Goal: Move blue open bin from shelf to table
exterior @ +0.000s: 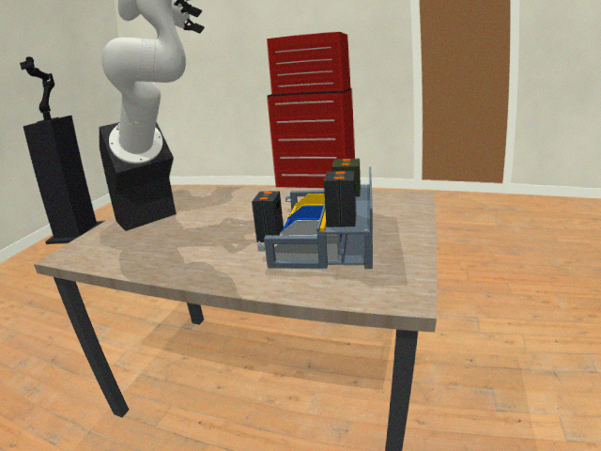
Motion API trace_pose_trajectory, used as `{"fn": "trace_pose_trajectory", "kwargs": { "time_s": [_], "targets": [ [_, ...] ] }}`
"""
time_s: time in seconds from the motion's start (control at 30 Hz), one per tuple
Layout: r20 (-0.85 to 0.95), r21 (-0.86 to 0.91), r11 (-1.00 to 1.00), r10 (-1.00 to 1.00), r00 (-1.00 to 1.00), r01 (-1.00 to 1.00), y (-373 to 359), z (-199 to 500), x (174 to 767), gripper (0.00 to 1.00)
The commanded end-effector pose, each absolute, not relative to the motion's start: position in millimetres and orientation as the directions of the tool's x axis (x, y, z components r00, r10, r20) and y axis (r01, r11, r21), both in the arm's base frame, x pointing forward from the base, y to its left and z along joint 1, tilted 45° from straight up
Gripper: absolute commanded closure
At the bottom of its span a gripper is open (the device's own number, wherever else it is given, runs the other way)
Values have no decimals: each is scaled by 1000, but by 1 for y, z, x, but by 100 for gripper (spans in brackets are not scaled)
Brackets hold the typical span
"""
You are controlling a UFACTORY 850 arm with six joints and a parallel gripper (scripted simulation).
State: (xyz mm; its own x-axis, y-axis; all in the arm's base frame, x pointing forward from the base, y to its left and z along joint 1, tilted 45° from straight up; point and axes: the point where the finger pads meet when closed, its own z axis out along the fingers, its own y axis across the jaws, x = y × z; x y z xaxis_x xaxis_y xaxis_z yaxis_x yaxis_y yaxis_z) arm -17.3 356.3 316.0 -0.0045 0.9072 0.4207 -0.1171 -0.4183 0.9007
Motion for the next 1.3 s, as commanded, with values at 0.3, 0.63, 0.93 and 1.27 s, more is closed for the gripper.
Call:
{"fn": "trace_pose_trajectory", "kwargs": {
  "time_s": [0.3, 0.63, 0.93, 1.27],
  "targets": [
    [422, 900, -420, 907, -4, -117, 357, 316, -18, 0],
    [422, 900, -420, 907, -4, -117, 357, 316, -18, 0],
    [422, 900, -420, 907, -4, -117, 357, 316, -18, 0],
    [274, 957, -280, 958, 91, 74, 357, 316, -18, 0]
  ]
}}
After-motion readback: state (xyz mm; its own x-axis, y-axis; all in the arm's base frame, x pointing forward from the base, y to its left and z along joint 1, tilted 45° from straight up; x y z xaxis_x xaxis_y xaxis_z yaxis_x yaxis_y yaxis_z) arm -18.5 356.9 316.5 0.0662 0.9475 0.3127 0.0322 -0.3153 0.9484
